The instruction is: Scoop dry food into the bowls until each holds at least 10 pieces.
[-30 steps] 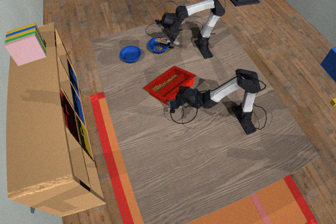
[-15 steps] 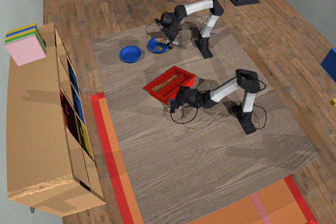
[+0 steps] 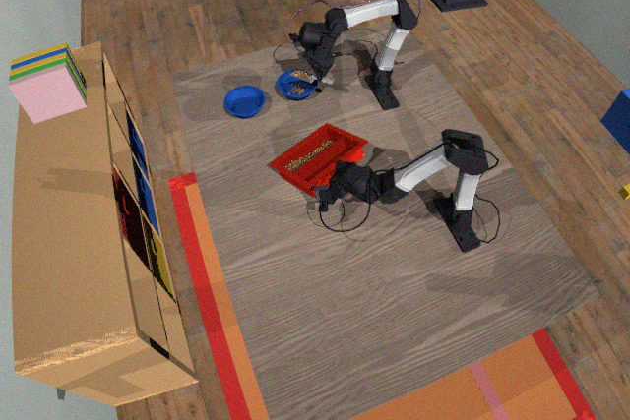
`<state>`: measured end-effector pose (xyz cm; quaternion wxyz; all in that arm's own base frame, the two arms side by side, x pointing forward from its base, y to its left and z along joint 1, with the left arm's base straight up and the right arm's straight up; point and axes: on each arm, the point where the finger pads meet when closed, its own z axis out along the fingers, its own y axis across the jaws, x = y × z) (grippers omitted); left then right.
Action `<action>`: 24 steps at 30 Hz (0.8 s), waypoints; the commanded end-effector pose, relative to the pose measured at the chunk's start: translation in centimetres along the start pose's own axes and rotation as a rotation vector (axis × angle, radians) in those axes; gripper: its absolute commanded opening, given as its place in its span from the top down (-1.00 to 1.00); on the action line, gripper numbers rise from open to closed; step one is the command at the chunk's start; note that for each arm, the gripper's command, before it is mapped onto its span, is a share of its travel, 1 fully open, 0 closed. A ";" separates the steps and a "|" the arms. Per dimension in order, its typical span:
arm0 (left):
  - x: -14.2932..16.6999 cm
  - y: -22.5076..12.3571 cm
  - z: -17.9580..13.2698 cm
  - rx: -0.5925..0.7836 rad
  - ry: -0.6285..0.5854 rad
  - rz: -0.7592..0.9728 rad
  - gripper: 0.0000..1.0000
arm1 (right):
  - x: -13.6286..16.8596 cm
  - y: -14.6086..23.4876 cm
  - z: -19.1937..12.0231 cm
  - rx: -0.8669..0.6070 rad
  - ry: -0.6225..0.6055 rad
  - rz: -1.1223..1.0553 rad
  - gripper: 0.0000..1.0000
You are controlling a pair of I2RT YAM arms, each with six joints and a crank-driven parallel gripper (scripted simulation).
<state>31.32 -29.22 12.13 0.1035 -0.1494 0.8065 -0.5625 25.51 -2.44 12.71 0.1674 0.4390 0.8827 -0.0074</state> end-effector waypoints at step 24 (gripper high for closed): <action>-0.7 -4.3 -0.6 0.100 -0.018 0.110 1.00 | -1.6 2.2 -1.3 -0.041 0.011 0.166 1.00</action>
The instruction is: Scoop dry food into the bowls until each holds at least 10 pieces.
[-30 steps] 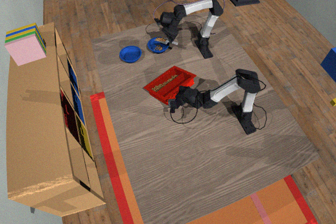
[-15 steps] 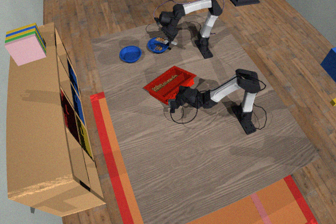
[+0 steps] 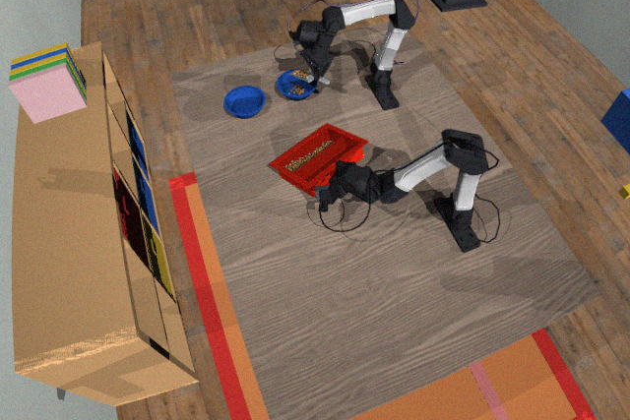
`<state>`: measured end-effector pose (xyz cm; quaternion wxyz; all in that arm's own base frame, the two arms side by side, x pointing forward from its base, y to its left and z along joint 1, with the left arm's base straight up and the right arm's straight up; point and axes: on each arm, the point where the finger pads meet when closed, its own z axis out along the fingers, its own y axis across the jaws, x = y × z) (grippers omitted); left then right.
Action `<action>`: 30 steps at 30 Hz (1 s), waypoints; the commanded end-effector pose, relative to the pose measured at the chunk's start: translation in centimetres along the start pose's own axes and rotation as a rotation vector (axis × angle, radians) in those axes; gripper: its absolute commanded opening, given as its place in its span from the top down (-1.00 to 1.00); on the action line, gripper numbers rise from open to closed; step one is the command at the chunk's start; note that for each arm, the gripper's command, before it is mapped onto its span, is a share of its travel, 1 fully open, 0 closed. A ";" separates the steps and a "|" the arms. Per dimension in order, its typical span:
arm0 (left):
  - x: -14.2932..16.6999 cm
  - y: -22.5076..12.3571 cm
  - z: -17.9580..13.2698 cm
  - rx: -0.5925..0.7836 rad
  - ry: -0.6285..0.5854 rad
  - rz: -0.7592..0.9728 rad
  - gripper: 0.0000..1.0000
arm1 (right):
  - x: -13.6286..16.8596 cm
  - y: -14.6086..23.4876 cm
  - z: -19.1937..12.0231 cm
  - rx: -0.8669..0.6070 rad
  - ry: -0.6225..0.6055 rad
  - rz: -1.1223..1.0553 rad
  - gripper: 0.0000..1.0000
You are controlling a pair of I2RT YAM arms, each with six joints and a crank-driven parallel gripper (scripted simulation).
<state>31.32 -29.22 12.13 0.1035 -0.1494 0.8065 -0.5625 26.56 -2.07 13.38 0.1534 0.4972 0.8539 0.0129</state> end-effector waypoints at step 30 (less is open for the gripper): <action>-0.7 -4.3 -0.6 0.100 -0.018 0.110 1.00 | -2.1 2.9 -2.2 -0.103 -0.013 0.224 1.00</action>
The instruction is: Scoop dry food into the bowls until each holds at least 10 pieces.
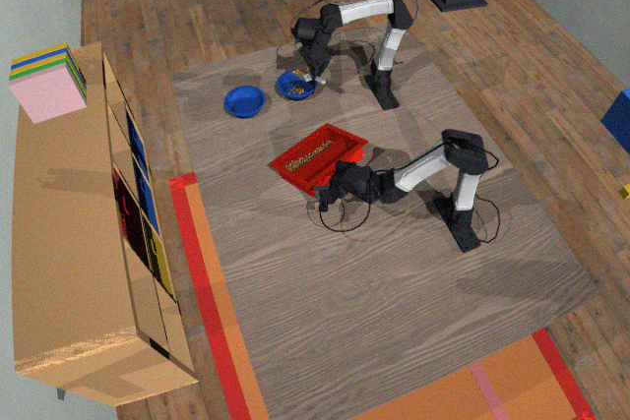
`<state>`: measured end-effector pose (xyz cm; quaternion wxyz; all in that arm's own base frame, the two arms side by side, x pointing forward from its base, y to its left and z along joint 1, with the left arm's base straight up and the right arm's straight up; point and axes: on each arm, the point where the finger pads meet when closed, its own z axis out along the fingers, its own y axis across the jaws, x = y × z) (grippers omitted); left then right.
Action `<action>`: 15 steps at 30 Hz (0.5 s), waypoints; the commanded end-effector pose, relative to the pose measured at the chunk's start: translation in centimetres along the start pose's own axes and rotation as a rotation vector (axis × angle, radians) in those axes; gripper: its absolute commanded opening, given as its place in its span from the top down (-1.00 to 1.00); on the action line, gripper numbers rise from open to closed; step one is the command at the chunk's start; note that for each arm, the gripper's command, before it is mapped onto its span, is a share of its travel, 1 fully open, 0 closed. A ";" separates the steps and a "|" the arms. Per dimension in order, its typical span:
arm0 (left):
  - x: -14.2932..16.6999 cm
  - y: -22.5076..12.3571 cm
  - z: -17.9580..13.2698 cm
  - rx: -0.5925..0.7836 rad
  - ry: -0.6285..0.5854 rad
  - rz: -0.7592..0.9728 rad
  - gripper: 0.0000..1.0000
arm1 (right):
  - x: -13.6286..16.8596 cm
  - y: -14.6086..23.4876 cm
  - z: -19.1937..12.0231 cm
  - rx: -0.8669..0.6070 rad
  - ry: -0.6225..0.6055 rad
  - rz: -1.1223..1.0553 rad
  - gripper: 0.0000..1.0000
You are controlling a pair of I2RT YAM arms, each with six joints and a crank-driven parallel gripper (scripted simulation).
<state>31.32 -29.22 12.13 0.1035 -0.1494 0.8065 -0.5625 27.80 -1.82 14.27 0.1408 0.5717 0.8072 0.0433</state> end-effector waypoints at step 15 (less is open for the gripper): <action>-0.7 -4.3 -0.6 0.100 -0.018 0.110 1.00 | -1.0 2.1 -1.7 -0.092 -0.056 0.012 1.00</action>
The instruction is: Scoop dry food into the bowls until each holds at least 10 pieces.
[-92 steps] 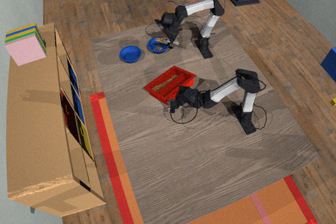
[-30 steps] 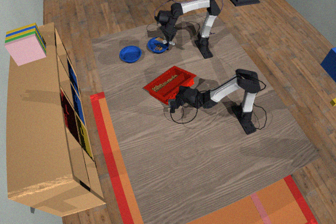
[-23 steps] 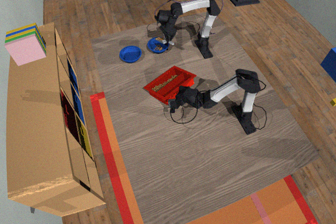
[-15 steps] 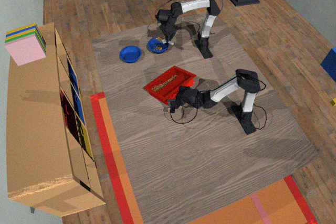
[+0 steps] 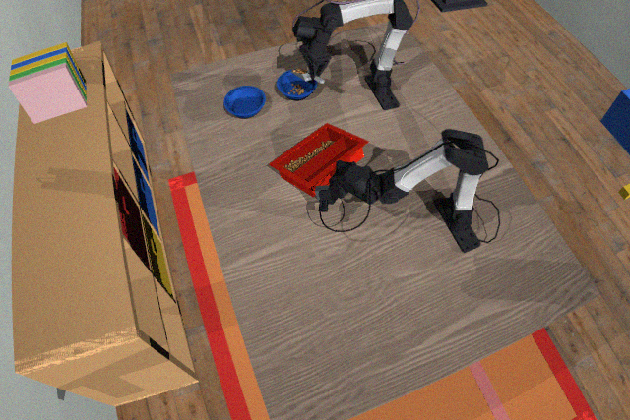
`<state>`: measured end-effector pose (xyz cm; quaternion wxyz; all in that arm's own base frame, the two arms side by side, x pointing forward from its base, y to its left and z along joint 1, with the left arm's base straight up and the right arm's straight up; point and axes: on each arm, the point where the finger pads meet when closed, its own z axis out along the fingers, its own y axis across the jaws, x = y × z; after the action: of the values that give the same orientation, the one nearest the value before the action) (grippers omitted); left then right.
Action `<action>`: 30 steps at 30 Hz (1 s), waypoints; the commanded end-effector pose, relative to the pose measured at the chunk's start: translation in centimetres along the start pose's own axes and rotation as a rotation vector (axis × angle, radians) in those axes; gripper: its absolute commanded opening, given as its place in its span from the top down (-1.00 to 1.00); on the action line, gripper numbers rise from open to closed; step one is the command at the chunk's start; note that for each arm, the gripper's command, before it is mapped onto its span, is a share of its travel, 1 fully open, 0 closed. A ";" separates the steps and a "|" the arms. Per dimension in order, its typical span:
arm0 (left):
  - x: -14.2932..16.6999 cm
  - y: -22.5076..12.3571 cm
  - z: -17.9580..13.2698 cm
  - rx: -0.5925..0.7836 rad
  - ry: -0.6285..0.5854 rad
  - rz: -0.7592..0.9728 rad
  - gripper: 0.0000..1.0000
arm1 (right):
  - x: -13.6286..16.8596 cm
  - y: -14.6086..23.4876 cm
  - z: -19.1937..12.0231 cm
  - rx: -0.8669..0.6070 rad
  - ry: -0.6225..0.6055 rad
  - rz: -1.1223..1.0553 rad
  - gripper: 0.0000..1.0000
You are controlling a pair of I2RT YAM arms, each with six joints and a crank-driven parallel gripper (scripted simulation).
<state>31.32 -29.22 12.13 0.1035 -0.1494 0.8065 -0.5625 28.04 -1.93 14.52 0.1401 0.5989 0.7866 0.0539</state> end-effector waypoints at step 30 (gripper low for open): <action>-0.7 -4.3 -0.6 0.100 -0.018 0.110 1.00 | 0.3 0.0 -0.1 -0.001 -0.030 -0.142 1.00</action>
<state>31.32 -29.22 12.13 0.1035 -0.1494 0.8065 -0.5625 27.71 -1.57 14.16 0.1446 0.5508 0.8212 0.0375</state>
